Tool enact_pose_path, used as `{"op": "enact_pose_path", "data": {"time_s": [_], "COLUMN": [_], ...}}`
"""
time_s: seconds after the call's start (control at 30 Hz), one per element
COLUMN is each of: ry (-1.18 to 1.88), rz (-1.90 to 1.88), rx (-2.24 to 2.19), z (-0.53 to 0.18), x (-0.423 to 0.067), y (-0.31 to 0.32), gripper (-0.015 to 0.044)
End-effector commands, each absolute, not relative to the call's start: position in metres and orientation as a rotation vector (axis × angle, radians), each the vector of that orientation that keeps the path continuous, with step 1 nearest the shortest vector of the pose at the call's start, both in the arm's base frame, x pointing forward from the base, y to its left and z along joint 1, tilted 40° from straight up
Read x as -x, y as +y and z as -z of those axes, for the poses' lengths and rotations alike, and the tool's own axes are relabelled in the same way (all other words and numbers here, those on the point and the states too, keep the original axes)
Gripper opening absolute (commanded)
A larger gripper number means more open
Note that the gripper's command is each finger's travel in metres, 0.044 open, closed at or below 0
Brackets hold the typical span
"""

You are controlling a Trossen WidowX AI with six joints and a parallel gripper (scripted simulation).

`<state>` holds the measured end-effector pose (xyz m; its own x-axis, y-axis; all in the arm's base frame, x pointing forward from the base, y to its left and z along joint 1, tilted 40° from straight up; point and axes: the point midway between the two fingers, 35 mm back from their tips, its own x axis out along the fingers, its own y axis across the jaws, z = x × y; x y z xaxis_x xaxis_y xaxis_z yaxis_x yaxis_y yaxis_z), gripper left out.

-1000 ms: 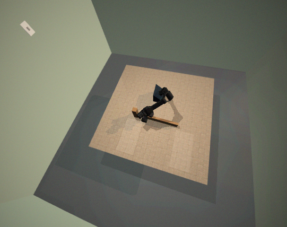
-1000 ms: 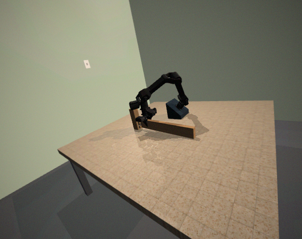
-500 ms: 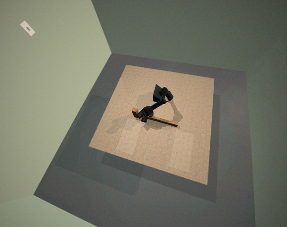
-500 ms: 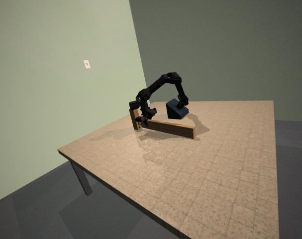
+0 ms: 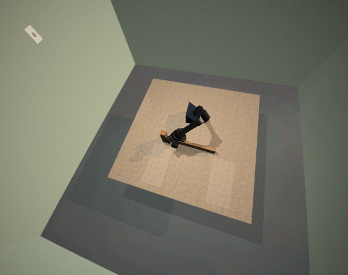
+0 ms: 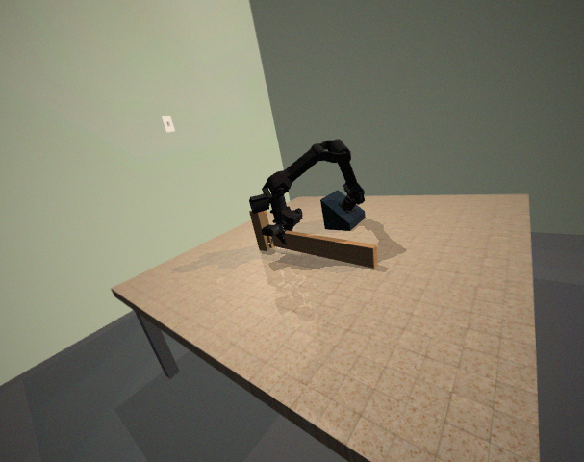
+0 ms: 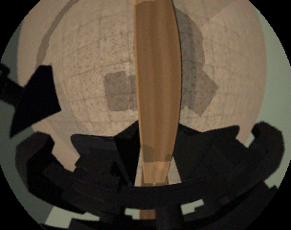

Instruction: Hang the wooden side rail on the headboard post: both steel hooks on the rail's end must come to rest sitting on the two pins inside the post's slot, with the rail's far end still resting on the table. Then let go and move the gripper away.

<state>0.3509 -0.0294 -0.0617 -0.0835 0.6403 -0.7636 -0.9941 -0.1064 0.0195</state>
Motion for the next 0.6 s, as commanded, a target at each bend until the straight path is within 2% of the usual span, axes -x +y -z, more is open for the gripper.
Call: {"op": "enact_pose_path", "data": {"time_s": [0.0,0.57], "ry": [0.663,0.663], "rz": [-1.555,-1.555], "rx": [0.723,0.723], "z": [0.0596,0.0595], "x": [-0.3548,-0.3563], "y": [-0.035,-0.0366], "gripper": [0.0,0.0]}}
